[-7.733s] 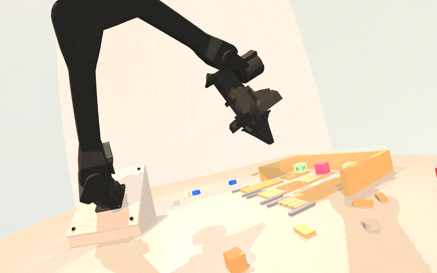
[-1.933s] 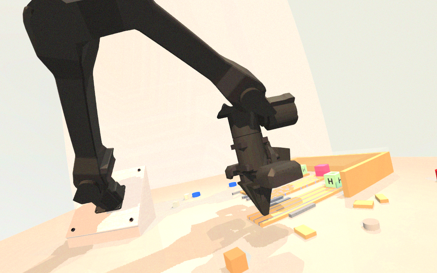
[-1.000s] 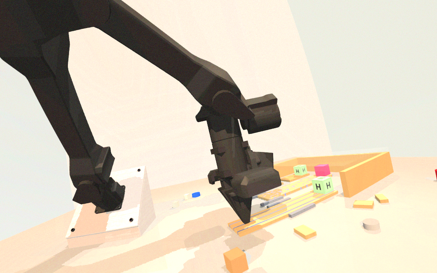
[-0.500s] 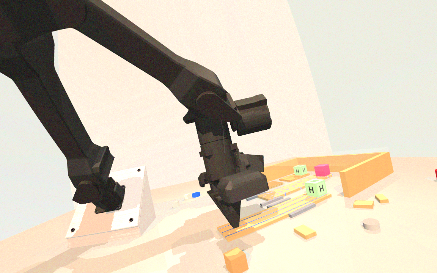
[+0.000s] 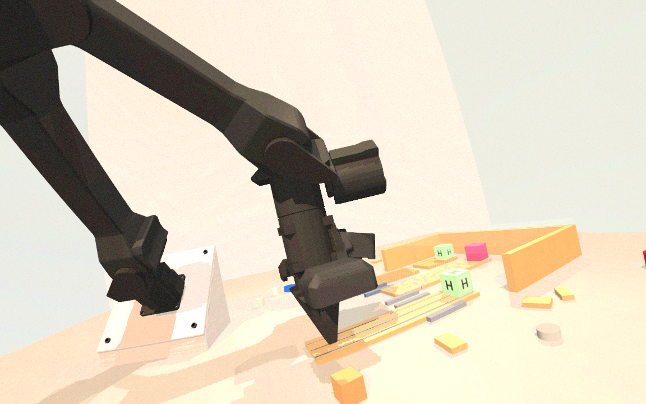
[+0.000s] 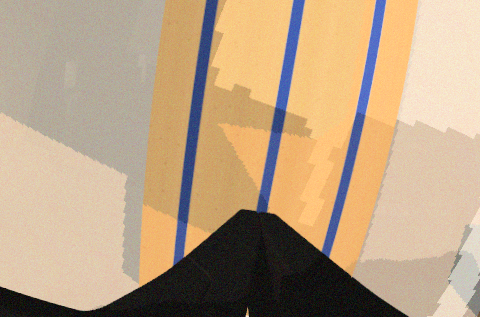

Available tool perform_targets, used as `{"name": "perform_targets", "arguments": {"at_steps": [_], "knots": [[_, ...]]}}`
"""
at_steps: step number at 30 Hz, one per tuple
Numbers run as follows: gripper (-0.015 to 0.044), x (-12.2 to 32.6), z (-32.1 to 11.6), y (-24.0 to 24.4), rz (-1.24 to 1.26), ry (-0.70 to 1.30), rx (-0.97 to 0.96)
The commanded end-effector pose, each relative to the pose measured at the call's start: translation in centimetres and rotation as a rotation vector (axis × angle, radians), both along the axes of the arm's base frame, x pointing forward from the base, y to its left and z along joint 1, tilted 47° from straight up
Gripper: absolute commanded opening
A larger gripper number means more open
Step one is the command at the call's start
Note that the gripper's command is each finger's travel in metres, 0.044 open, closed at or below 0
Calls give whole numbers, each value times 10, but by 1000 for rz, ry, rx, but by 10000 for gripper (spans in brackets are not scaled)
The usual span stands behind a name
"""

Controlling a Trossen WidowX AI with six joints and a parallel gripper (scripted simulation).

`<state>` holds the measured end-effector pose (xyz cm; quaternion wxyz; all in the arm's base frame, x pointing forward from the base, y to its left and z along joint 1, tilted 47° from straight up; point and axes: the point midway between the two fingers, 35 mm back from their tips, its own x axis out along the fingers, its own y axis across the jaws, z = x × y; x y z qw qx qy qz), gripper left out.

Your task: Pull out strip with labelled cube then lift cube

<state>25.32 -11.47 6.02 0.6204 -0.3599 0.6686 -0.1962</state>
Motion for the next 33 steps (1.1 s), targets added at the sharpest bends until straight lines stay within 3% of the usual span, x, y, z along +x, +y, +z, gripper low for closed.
{"name": "perform_targets", "arguments": {"at_steps": [1, 15, 31, 33], "knots": [[0, -12, -2, -5, -11, 24, -4], [0, -4, 28, 29, -11, 24, -2], [420, 53, 21, 40, 10, 43, -2], [440, 60, 21, 41, 10, 43, -2]]}}
